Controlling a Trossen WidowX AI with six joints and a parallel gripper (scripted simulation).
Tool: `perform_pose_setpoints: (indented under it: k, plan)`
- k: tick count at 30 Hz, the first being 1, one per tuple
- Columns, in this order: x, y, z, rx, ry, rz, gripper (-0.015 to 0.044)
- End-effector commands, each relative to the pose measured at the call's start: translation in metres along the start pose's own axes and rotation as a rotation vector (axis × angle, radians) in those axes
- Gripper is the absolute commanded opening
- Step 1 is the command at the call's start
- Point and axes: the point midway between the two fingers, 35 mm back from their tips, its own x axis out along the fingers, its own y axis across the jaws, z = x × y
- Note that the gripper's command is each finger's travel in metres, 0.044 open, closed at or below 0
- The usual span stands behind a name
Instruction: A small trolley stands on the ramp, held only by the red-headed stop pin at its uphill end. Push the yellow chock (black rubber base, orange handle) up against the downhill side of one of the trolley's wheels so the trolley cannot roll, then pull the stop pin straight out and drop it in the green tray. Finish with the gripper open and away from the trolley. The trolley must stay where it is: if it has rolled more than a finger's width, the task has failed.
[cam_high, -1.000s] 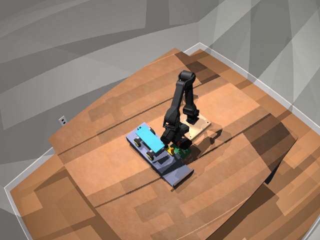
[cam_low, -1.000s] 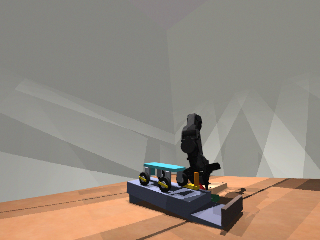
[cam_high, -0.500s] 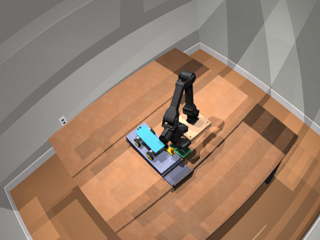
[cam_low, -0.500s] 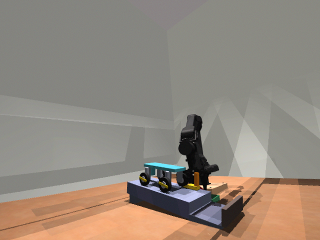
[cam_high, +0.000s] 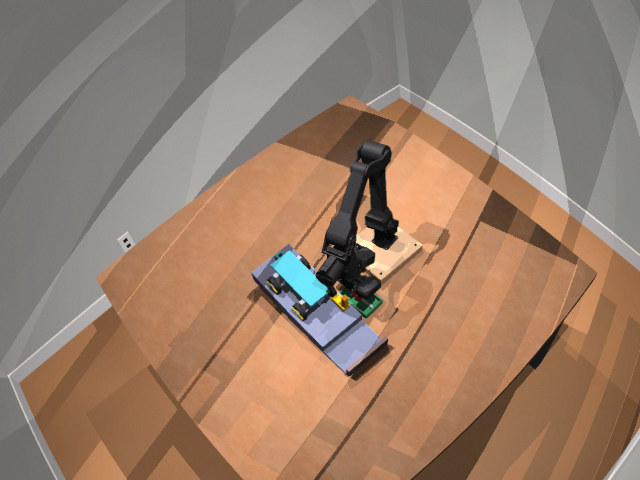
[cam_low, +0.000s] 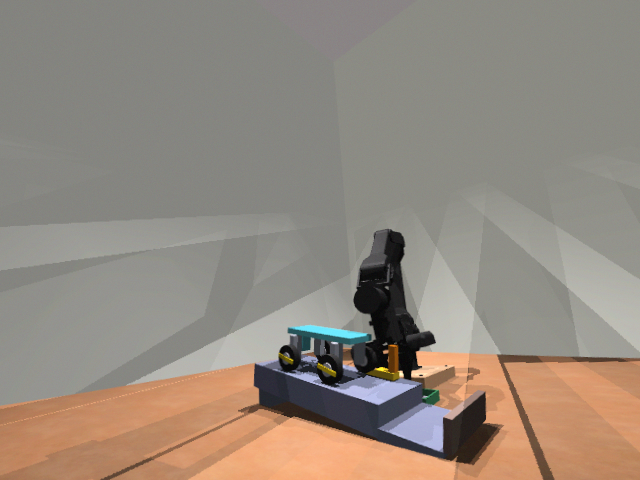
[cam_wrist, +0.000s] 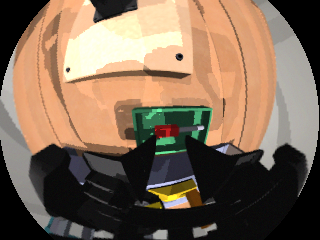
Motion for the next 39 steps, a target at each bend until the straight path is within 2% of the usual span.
perform_pose_setpoints:
  k: [1, 6, 11, 17, 21, 39]
  plan:
    - [0.000, 0.000, 0.000, 0.000, 0.000, 0.000, 0.0216]
    - [0.000, 0.000, 0.000, 0.000, 0.000, 0.000, 0.0340]
    - [-0.001, 0.000, 0.000, 0.000, 0.000, 0.000, 0.0340]
    - [-0.024, -0.003, 0.002, -0.001, -0.004, -0.003, 0.0340]
    - [-0.035, -0.005, 0.002, -0.001, -0.005, -0.003, 0.0440]
    - [-0.086, -0.014, 0.002, -0.001, -0.005, -0.003, 0.0440]
